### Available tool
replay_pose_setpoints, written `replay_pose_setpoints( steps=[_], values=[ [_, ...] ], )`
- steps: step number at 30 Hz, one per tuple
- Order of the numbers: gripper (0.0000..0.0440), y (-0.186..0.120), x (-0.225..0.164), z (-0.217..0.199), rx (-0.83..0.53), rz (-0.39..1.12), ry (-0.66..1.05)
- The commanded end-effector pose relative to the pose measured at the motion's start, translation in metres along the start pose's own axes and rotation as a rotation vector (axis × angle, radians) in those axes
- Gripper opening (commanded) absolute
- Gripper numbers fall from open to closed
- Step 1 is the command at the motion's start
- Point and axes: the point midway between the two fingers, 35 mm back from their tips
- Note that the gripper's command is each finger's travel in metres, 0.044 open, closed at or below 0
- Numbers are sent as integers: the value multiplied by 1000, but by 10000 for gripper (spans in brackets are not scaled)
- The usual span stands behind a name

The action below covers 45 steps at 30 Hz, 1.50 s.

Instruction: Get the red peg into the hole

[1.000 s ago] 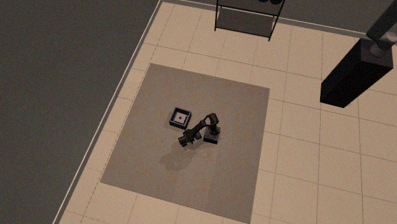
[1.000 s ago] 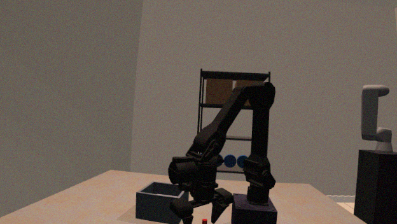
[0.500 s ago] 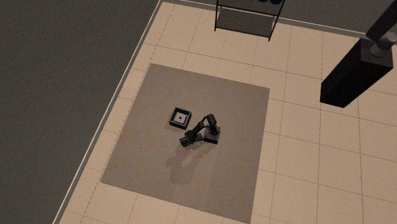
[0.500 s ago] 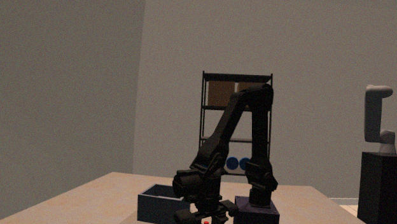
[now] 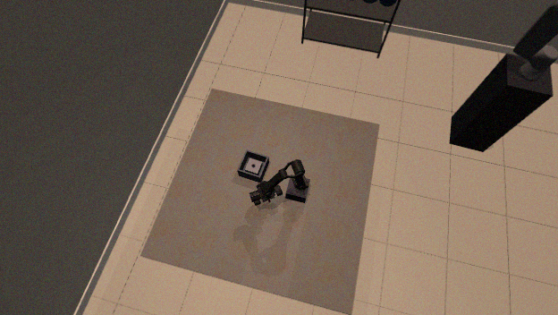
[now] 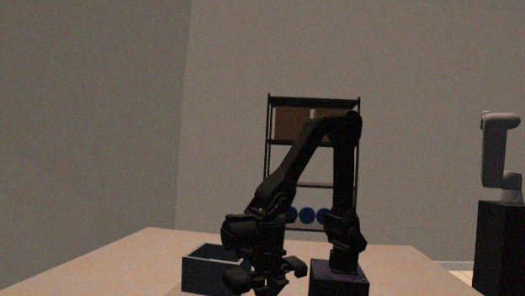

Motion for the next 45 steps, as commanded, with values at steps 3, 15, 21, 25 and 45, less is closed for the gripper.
replay_pose_setpoints(
  steps=[3,15,21,25,45],
  values=[
    [0,-17,12,8,26,-50,-41],
    [0,-64,49,29,64,-156,-95],
    [0,-87,72,38,76,-192,-86],
    [0,-98,90,42,78,-210,-68],
    [0,-103,178,31,52,-213,78]
  ],
)
Point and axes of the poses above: the point midway between the two fingers, 35 mm back from their tips, its own y axis out along the fingers, its own z axis across the jaws, x = y × z, and after that the axes turned 5 degrees about y, right-handed
